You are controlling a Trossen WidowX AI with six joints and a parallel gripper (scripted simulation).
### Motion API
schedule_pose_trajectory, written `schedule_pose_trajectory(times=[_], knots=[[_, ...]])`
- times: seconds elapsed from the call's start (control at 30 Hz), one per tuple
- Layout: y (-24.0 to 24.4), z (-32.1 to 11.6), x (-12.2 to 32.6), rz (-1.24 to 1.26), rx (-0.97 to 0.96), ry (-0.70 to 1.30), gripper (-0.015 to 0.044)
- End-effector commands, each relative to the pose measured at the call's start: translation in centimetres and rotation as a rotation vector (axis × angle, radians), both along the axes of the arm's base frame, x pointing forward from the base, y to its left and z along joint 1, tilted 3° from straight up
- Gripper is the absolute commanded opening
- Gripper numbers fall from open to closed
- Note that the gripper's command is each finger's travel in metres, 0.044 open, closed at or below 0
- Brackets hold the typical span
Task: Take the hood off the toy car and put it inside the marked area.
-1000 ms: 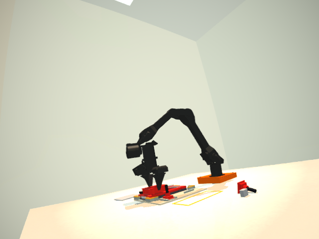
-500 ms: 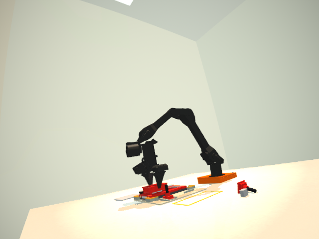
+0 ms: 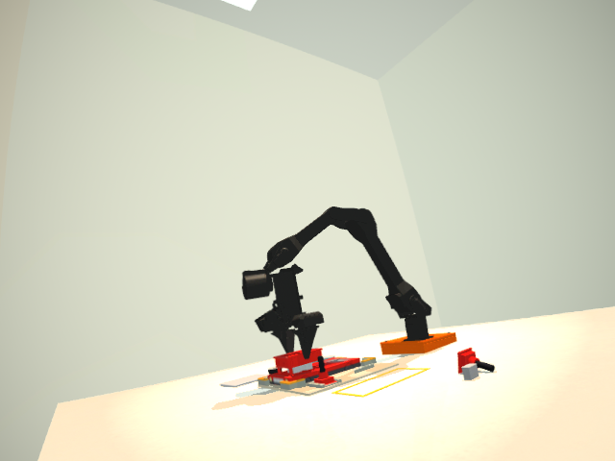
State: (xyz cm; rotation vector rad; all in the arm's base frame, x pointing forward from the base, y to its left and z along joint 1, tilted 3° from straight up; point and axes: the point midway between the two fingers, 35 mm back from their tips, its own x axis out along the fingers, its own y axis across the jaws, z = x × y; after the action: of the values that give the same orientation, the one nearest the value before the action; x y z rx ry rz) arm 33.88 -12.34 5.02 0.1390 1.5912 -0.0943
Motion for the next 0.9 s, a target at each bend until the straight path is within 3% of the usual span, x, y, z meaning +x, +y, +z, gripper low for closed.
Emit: schedule_pose_trajectory(times=[0.0, 0.43, 0.87], knots=[[-0.1, 0.8, 0.3, 0.001, -0.006, -0.016, 0.0000], [-0.2, 1.6, 0.3, 0.001, -0.006, -0.015, 0.0000], [-0.2, 5.6, 0.3, 0.001, -0.006, -0.015, 0.0000]])
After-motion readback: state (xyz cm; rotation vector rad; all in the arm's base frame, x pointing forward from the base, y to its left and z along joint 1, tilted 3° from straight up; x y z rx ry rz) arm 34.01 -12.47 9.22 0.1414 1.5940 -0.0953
